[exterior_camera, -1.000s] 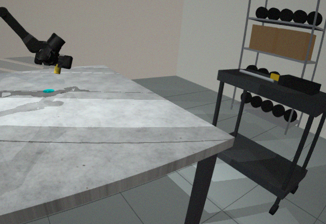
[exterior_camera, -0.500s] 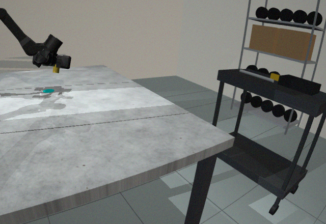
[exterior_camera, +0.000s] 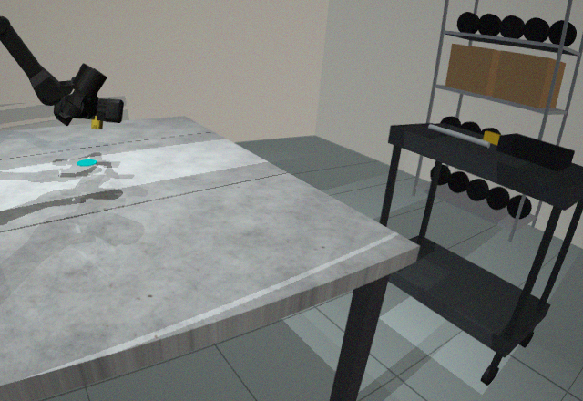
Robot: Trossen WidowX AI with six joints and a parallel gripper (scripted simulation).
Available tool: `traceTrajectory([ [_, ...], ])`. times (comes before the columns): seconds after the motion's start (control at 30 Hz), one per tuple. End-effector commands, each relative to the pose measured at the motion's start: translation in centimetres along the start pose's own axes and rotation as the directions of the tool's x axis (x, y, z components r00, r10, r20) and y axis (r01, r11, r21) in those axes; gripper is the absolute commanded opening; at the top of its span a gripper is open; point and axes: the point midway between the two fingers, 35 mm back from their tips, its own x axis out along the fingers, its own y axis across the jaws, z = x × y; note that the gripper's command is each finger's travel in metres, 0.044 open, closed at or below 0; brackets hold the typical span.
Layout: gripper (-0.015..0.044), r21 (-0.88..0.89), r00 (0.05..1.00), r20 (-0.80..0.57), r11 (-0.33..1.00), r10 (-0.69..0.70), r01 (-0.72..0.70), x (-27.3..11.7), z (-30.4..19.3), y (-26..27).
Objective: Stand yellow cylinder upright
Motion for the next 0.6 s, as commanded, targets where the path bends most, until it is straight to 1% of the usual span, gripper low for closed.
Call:
traceTrajectory([
  [0.0,0.0105,0.002,1.000,0.013,1.000,0.007,-0.007,-0.3,-0.2,0.3],
  [0.57,0.0105,-0.041,0.996,0.083,0.998,0.042,-0.039,-1.7,-0.2,1.6],
])
